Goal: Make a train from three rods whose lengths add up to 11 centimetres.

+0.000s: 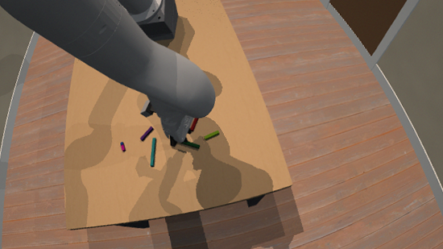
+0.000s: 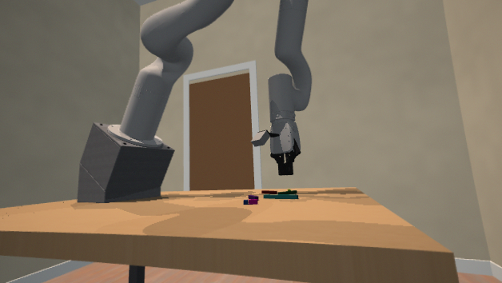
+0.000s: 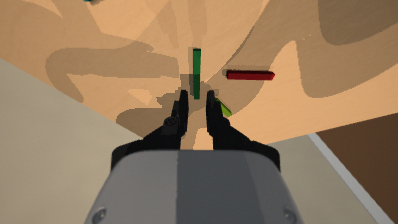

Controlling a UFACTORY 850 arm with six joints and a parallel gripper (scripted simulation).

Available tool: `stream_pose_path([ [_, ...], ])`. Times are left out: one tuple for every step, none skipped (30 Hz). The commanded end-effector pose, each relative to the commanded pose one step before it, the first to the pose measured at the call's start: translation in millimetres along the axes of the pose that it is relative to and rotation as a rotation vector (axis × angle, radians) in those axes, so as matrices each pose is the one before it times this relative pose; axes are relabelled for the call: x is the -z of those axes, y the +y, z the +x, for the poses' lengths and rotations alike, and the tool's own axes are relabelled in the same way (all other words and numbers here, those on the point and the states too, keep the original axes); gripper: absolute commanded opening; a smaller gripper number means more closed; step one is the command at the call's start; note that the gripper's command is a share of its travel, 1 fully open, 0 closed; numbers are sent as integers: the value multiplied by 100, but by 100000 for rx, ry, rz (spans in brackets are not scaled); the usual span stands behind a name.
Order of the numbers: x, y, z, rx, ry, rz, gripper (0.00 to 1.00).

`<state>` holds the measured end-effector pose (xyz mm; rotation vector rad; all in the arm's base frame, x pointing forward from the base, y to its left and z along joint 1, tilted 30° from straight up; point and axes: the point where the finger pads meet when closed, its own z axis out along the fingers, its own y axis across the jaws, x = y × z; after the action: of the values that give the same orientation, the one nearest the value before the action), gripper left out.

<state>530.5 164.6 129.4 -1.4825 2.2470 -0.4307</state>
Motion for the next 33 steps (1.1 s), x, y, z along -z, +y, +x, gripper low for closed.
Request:
stream_pose_path([
  [-331, -48, -52, -6, -98, 82, 24],
  [-103, -1, -2, 0, 0, 0, 24],
  [-111, -2, -2, 0, 1, 1, 24],
  [-116, -1, -2, 0, 0, 0, 24],
  [-120, -1, -2, 0, -1, -1, 24],
  [-127, -2, -2, 0, 0, 0, 24],
  [-134, -2, -3, 0, 1, 0, 24],
  [-137, -2, -3, 0, 0, 0, 24],
  [-140, -1, -3, 0, -1, -1, 24],
  [-148, -2, -3, 0, 1, 1, 24],
  [0, 0, 0, 0, 0, 0, 24],
  [0, 0, 0, 0, 0, 0, 24],
  [-149, -2, -3, 0, 0, 0, 24],
  [-150, -1, -3, 0, -1, -1, 24],
  [-156, -3, -3, 0, 1, 1, 24],
  [-156, -2, -3, 0, 0, 0, 24],
  [-155, -1, -3, 0, -1, -1, 24],
  [-159, -3, -3, 0, 1, 1, 24],
  [-157, -2, -3, 0, 0, 0, 24],
  [-154, -1, -3, 0, -1, -1, 24],
  [-156, -3, -3, 0, 1, 1, 24],
  [-151, -2, -3, 0, 0, 0, 24],
  [-146, -1, -3, 0, -1, -1, 24],
  [-145, -2, -3, 0, 1, 1, 24],
  [-138, -2, -3, 0, 0, 0, 24],
  [-131, -1, -2, 0, -1, 0, 24],
  [-126, -2, -2, 0, 0, 0, 24],
  [0, 0, 0, 0, 0, 0, 24],
  [0, 0, 0, 0, 0, 0, 24],
  [-120, -2, -2, 0, 1, 0, 24],
  [-111, -1, -2, 0, 0, 0, 24],
  [-101, -1, -2, 0, 0, 0, 24],
  [-92, -1, -2, 0, 0, 0, 24],
])
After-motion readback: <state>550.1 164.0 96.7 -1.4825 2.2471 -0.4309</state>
